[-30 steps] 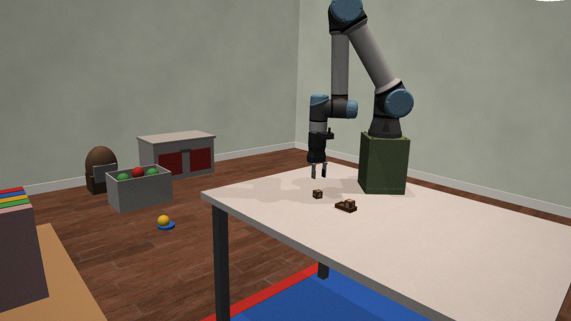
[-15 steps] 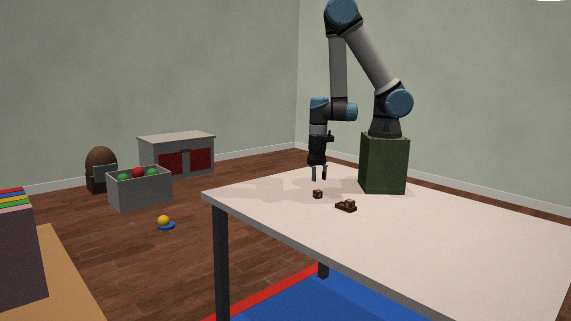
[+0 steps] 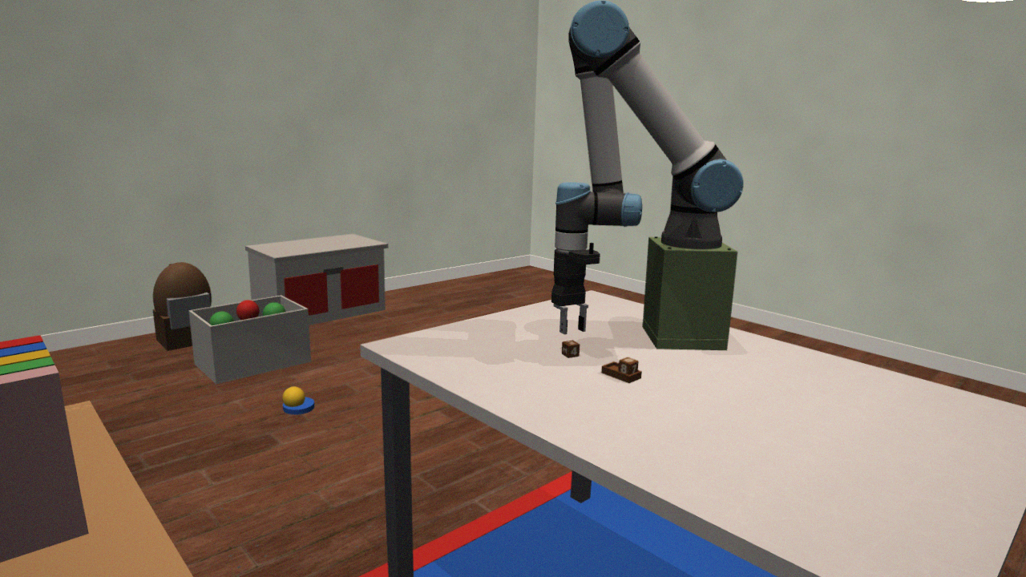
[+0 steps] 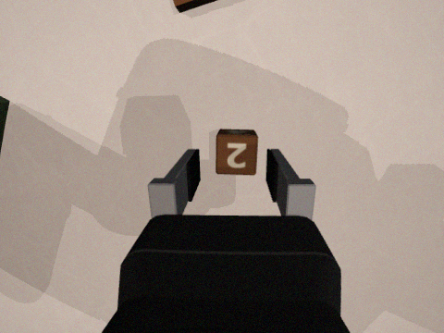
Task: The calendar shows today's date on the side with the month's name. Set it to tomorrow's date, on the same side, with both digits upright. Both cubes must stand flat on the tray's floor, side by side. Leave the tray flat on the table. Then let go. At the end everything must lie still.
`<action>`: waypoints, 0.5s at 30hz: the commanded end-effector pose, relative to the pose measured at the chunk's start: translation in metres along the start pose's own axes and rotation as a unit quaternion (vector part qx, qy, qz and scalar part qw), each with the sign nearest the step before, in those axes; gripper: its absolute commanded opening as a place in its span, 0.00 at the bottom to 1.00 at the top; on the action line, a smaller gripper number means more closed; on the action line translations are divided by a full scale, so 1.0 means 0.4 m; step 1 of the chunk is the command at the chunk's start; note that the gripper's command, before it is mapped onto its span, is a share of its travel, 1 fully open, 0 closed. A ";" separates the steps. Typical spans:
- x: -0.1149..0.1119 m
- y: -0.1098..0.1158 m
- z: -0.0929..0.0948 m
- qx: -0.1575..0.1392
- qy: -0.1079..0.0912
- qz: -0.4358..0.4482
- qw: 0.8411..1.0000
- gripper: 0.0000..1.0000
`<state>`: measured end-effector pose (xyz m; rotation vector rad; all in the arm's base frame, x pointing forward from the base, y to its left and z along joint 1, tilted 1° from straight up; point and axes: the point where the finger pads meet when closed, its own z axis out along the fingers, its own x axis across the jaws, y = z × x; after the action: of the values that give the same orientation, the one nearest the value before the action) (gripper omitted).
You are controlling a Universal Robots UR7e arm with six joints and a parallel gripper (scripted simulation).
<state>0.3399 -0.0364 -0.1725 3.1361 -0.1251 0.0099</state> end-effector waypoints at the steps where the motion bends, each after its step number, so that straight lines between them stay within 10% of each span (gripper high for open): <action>1: 0.008 0.003 0.022 -0.002 0.004 -0.001 1.000 0.90; 15: 0.009 0.003 0.047 -0.002 0.004 -0.001 1.000 0.90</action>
<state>0.3406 -0.0368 -0.1881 3.1352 -0.1251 0.0121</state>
